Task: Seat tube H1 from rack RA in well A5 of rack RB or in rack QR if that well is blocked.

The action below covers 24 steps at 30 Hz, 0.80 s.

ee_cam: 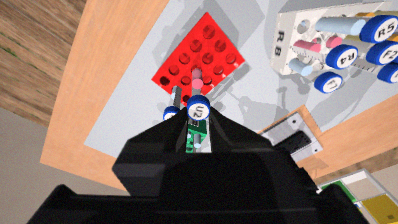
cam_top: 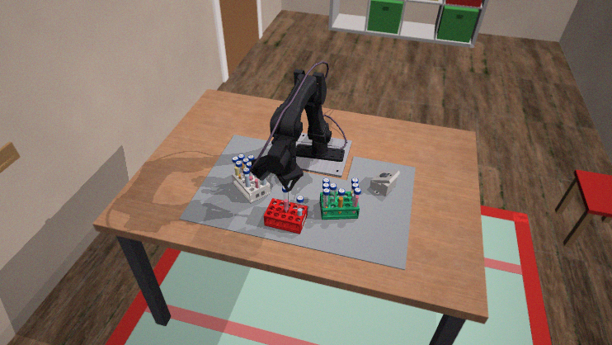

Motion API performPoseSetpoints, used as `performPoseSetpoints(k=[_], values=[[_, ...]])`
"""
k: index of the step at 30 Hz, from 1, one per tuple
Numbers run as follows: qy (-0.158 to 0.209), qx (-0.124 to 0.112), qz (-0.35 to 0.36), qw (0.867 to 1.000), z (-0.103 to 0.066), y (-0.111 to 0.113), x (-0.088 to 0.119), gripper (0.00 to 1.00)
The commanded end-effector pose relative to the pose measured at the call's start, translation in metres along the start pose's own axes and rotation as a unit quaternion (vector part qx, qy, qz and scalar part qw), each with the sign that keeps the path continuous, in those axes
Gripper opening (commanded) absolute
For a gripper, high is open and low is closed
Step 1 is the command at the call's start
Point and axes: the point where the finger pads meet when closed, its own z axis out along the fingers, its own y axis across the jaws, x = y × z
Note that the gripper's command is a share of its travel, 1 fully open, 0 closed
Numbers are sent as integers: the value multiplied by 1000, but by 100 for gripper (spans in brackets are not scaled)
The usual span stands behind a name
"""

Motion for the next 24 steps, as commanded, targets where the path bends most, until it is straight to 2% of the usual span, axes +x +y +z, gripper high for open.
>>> performPoseSetpoints(k=[1,5,6,9,13,15,18,19,24], values=[[-18,-14,-3,1000,-5,9,-3,0],[-12,-9,-3,1000,0,6,1,0],[-26,-22,-4,999,-10,12,-5,0],[-14,-10,-3,1000,0,7,1,0],[-24,-20,-3,1000,-6,10,-2,0],[-16,-13,-3,1000,1,7,1,0],[-17,-13,-4,1000,2,7,1,0],[-25,-21,-4,999,-4,11,-2,0],[-15,-16,-3,1000,3,8,1,0]])
